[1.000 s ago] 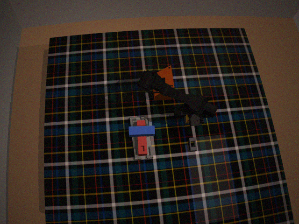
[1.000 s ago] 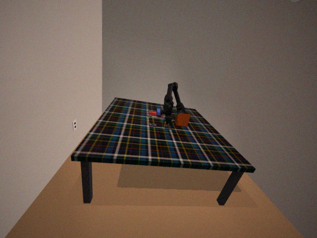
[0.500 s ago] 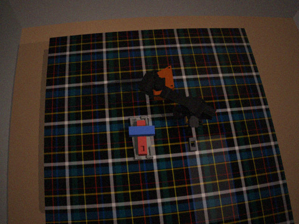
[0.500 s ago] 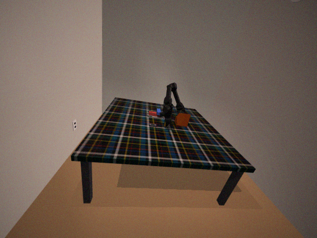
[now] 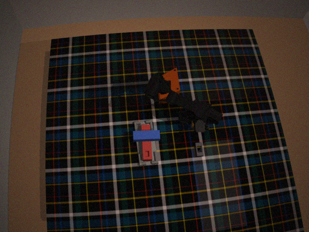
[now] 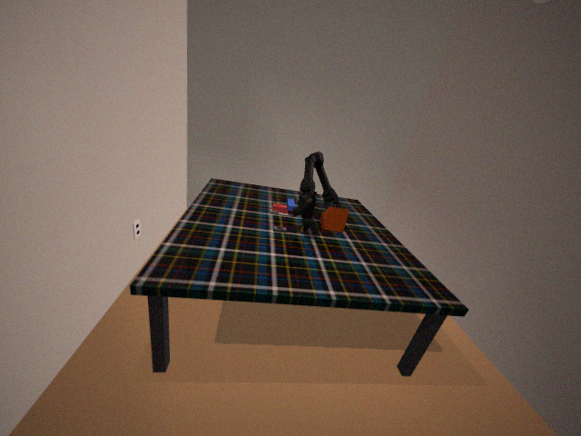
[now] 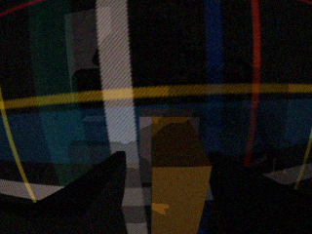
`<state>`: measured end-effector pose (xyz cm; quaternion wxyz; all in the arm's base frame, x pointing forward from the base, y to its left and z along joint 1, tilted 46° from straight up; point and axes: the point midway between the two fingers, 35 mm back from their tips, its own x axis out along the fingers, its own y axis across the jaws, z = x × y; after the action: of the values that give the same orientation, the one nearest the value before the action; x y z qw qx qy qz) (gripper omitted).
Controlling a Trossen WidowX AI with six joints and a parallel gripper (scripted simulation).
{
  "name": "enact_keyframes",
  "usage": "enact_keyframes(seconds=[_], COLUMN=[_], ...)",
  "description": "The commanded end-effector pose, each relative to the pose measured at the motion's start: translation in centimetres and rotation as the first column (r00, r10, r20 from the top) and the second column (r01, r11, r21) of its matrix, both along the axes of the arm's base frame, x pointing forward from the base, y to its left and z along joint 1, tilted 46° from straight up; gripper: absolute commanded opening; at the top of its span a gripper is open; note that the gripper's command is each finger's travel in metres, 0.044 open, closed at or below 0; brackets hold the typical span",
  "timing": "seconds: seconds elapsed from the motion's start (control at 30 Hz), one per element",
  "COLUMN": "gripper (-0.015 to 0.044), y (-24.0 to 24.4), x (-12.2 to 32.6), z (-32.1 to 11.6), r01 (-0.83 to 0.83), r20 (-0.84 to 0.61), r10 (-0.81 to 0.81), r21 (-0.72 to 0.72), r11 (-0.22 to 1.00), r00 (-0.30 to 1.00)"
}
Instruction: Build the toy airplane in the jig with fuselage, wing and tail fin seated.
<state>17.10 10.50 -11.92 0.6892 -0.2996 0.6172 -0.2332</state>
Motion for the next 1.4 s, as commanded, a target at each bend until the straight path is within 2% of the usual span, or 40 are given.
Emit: enact_keyframes(seconds=[0.0,0.07,0.3,0.63,1.37], gripper=[0.0099,0.0046,0.0,0.0,0.0], y=[-0.1,-0.1,-0.1,2.1,6.4], x=[0.0,0.0,0.0,0.7,-0.3], z=[0.0,0.0,0.0,0.8,5.1], r01=[-0.006,-0.006,-0.006,-0.069,-0.035], r20=[-0.001,-0.001,-0.001,0.02,0.002], r10=[0.006,0.006,0.006,0.068,0.035], r21=[-0.006,-0.006,-0.006,0.04,0.022], r11=[1.0,1.0,1.0,0.997,0.999], r00=[1.0,1.0,1.0,0.997,0.999])
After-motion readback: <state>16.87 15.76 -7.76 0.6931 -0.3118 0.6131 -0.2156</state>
